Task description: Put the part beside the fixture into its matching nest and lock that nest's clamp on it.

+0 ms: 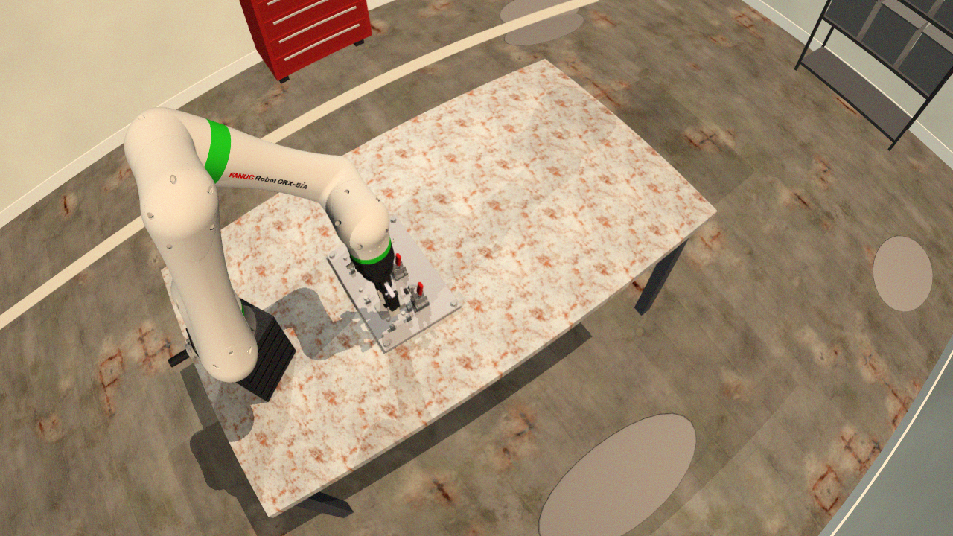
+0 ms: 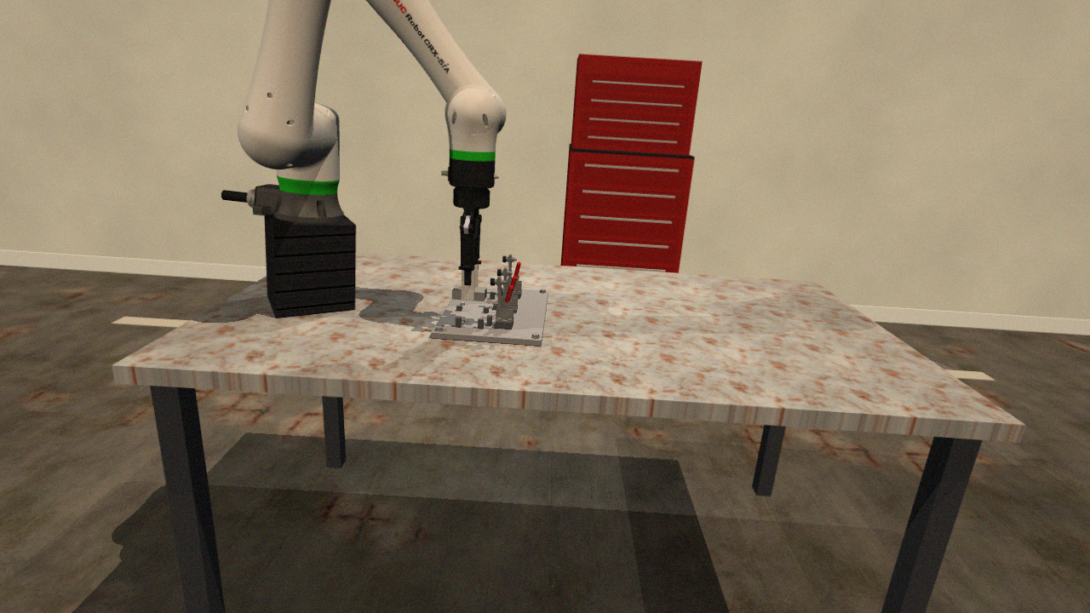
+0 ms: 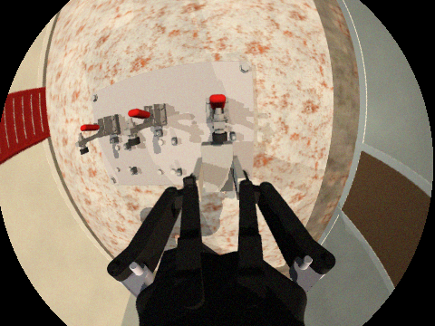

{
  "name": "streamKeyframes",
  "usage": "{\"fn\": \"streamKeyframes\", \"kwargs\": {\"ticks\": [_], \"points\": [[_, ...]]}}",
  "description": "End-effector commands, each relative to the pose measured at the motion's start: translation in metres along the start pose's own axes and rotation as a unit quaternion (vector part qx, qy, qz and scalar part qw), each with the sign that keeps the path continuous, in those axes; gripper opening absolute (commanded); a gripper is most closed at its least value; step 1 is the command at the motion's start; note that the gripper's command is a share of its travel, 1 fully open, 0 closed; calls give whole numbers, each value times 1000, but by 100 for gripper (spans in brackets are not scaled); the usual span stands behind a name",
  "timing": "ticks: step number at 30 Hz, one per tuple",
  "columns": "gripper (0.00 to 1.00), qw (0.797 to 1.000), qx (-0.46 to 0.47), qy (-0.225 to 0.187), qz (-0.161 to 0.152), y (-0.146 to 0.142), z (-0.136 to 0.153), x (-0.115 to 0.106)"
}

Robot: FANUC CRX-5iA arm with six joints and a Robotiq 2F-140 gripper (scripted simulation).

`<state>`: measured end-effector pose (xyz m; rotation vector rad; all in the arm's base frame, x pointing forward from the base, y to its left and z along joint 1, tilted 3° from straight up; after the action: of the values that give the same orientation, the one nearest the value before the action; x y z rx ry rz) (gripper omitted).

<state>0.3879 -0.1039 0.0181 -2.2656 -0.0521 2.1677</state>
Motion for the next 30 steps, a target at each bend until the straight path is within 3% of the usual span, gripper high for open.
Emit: {"fn": "streamKeyframes", "kwargs": {"ticks": [1,30], "points": [[0,1000,0,0,0,0,0,4],[0,1000,0,0,0,0,-2,41]]}}
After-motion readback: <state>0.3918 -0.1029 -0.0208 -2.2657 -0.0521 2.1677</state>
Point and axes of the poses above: the point where the finger pads meet when closed, its own x axis out along the fingers, its own y axis across the jaws, z = x × y, the point moved 10 cm from there along -x, back along the fingers, and after that the axes turned 1 degree about -x, right-handed, at the moved point
